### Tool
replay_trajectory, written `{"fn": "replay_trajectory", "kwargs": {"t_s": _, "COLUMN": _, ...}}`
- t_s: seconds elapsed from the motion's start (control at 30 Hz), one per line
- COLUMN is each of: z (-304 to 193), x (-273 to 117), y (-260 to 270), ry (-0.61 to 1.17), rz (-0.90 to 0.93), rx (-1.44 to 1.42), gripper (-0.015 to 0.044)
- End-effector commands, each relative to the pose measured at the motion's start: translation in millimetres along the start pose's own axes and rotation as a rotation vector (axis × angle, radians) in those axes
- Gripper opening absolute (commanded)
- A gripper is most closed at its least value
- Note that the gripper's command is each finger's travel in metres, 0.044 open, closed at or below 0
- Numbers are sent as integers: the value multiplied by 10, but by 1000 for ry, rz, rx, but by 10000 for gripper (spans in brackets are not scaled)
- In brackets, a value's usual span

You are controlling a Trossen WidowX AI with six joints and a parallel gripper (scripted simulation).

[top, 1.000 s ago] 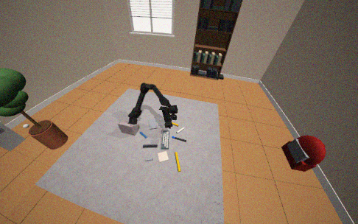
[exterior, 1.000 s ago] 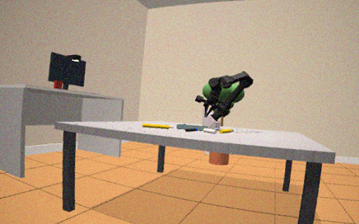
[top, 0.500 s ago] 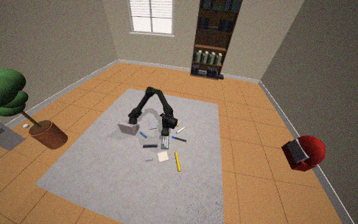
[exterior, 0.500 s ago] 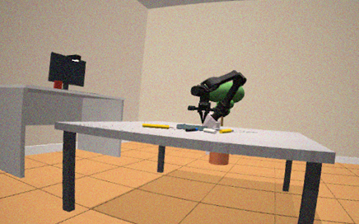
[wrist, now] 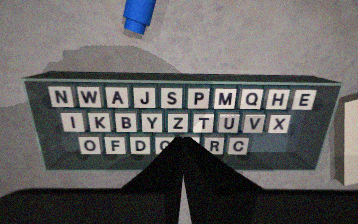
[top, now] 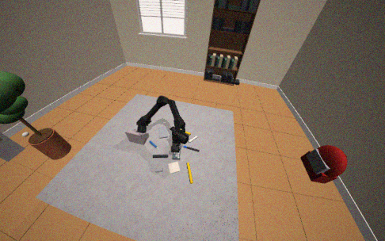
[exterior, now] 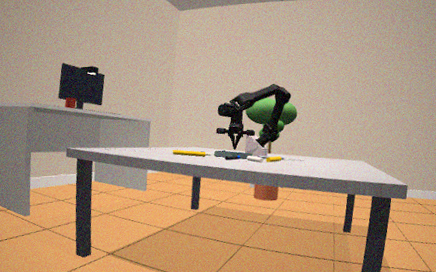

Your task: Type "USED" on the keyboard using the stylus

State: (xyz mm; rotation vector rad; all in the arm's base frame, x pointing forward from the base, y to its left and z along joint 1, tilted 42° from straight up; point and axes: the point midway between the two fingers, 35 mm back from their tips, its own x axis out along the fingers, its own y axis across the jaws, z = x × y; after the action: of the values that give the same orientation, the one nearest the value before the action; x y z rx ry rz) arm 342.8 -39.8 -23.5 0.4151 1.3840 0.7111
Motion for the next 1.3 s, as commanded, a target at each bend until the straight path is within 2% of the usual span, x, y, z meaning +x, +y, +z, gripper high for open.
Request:
{"fn": "replay_trajectory", "kwargs": {"t_s": 0.0, "z": 21, "x": 3, "y": -22, "ry": 3, "rz": -4, "rx": -13, "gripper": 0}}
{"fn": "replay_trajectory", "kwargs": {"t_s": 0.13, "z": 23, "x": 2, "y": -46, "ry": 3, "rz": -4, "rx": -13, "gripper": 0}}
{"fn": "replay_trajectory", "kwargs": {"t_s": 0.33, "z": 29, "x": -7, "y": -614, "ry": 2, "rz": -7, "rx": -14, "gripper": 0}}
{"fn": "replay_trajectory", "kwargs": {"t_s": 0.73, "z": 21, "x": -7, "y": -607, "ry": 2, "rz": -7, "rx": -14, "gripper": 0}}
{"fn": "replay_trajectory", "kwargs": {"t_s": 0.93, "z": -245, "x": -2, "y": -385, "ry": 4, "rz": -6, "rx": -13, "gripper": 0}}
{"fn": "replay_trajectory", "kwargs": {"t_s": 1.27, "z": -255, "x": -1, "y": -377, "ry": 4, "rz": -6, "rx": -13, "gripper": 0}}
